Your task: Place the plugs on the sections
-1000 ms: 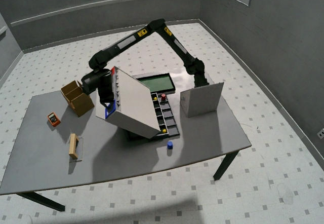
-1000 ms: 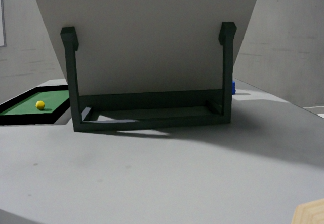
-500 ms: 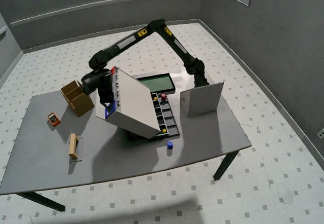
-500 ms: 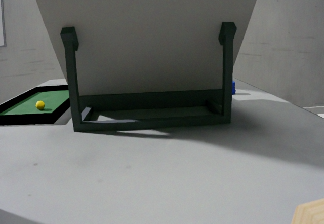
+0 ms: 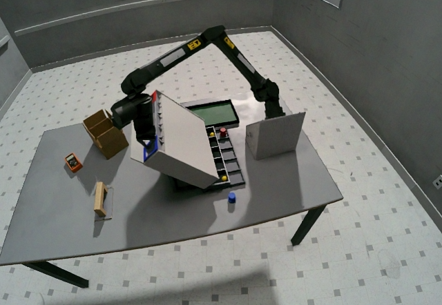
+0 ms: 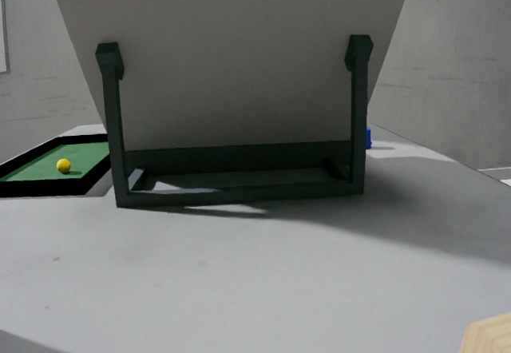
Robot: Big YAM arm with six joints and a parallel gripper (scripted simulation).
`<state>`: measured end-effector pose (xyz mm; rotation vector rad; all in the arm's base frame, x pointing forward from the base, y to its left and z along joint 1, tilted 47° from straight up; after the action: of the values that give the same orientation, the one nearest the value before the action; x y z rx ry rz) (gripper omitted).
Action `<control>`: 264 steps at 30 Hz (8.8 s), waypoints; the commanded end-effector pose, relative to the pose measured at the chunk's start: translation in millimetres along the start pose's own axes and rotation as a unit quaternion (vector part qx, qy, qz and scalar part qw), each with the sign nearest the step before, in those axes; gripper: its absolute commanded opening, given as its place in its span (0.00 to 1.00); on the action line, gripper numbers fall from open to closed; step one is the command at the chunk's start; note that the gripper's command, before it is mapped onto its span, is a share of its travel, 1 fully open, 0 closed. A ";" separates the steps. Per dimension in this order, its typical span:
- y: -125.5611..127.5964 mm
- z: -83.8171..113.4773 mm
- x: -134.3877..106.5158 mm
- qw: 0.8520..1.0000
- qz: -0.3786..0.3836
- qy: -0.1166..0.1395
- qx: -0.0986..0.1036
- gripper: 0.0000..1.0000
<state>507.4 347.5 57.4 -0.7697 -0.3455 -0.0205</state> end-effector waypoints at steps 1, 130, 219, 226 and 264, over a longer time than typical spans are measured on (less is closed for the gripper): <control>-4.7 16.9 11.8 1.000 -0.015 -0.015 0.015 0.56; -207.2 -2.0 -281.9 0.991 0.000 -0.127 0.040 0.56; -212.0 1.1 -280.4 0.990 -0.007 -0.134 0.047 0.56; -212.0 1.1 -280.4 0.990 -0.007 -0.134 0.047 0.56; -127.5 -47.9 -280.9 0.997 -0.029 -0.061 0.032 0.63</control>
<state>216.6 172.2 36.4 -0.7374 -0.4648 0.0470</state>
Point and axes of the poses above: the point where the finger pads meet when closed, its own z axis back along the fingers, its own y axis across the jaws, x = y × z, the point moved 7 cm from there along z, back along the fingers, and after that the axes turned 14 degrees about -z, right-handed, at the moved point
